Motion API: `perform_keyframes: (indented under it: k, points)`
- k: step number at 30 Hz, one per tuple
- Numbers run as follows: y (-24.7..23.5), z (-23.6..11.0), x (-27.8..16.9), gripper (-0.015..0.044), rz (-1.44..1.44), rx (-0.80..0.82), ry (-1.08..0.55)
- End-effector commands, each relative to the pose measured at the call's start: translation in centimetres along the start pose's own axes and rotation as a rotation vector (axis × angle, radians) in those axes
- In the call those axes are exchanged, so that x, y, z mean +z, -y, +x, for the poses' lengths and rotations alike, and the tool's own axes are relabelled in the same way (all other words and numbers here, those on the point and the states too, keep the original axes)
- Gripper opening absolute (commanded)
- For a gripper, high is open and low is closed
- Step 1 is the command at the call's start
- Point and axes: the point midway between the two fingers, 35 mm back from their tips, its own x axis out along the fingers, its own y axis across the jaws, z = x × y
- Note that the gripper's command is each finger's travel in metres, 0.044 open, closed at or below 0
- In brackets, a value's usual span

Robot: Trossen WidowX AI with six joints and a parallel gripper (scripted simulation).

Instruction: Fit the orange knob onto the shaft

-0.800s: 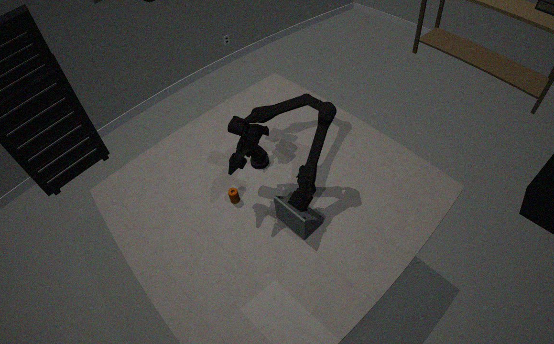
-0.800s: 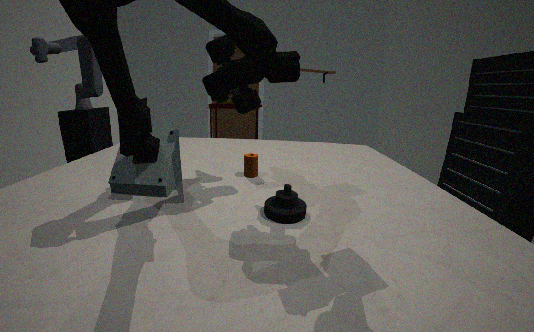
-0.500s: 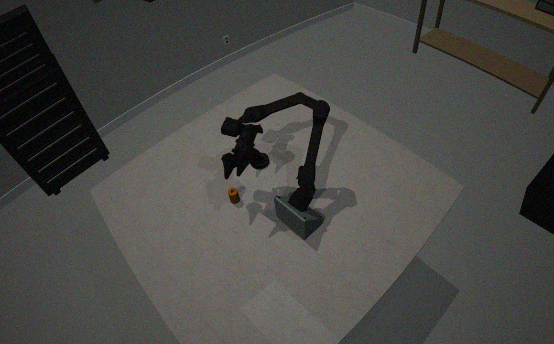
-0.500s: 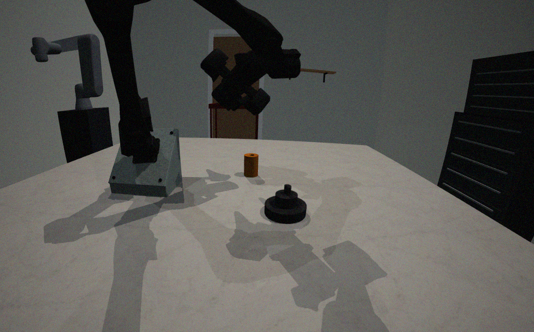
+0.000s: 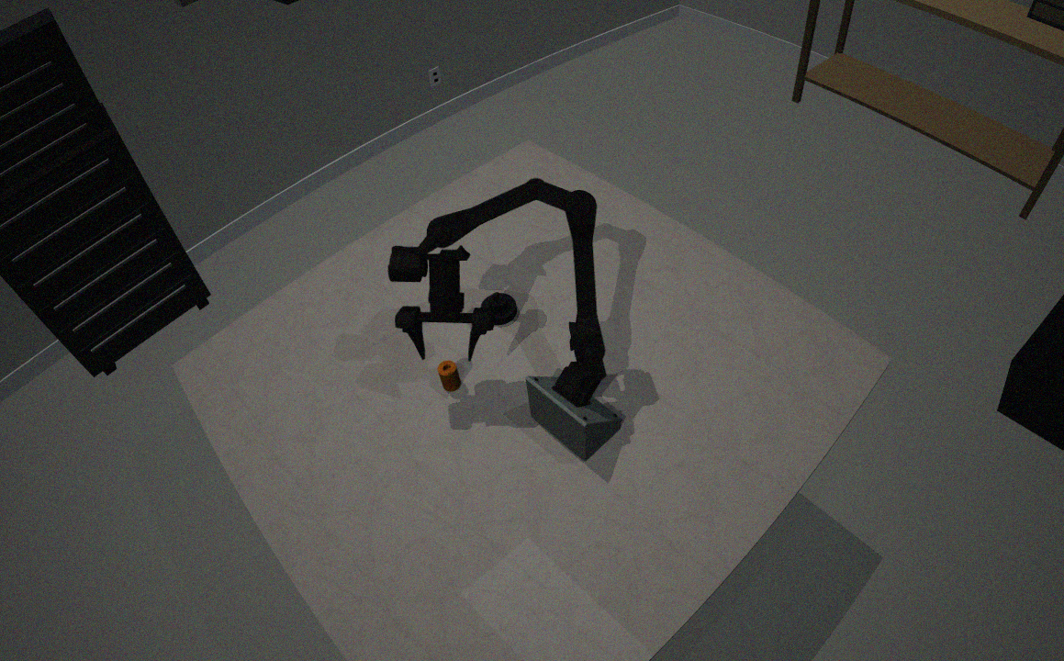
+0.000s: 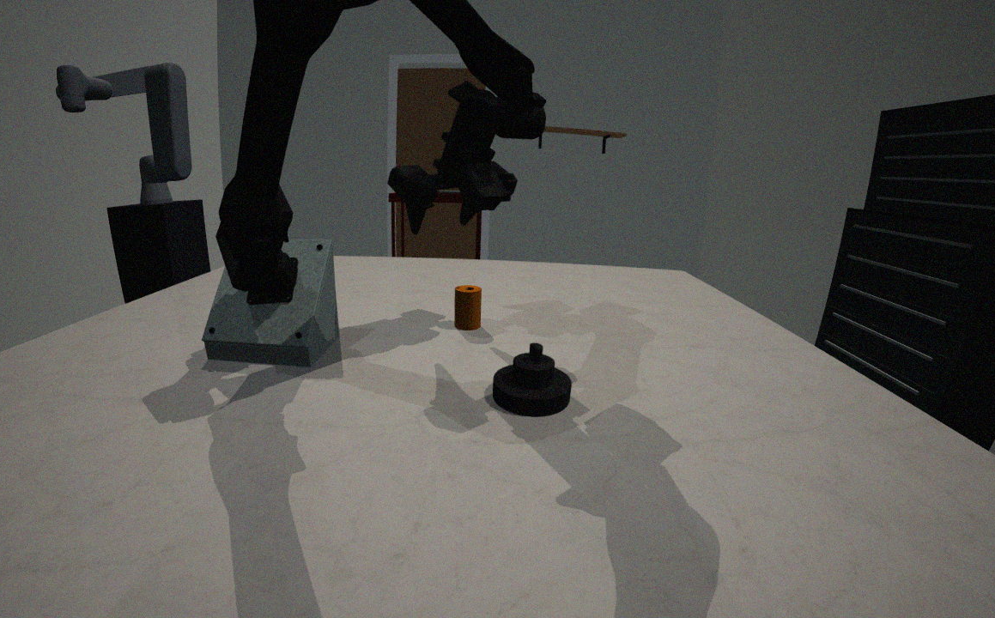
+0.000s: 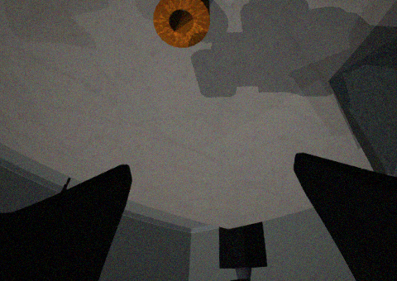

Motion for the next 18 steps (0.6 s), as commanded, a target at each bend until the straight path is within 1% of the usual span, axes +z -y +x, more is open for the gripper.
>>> perform_keyframes:
  k: [1,15,16,18]
  points:
    - [-2.6,0.3,3.2,0.044,-0.771,-0.286,0.472]
    - [-2.5,0.3,3.2,0.044,-0.771,-0.286,0.472]
    - [-2.5,0.5,3.4,0.044,-0.771,-0.286,0.472]
    - [-2.3,2.3,4.5,0.044,-0.771,-0.287,0.473]
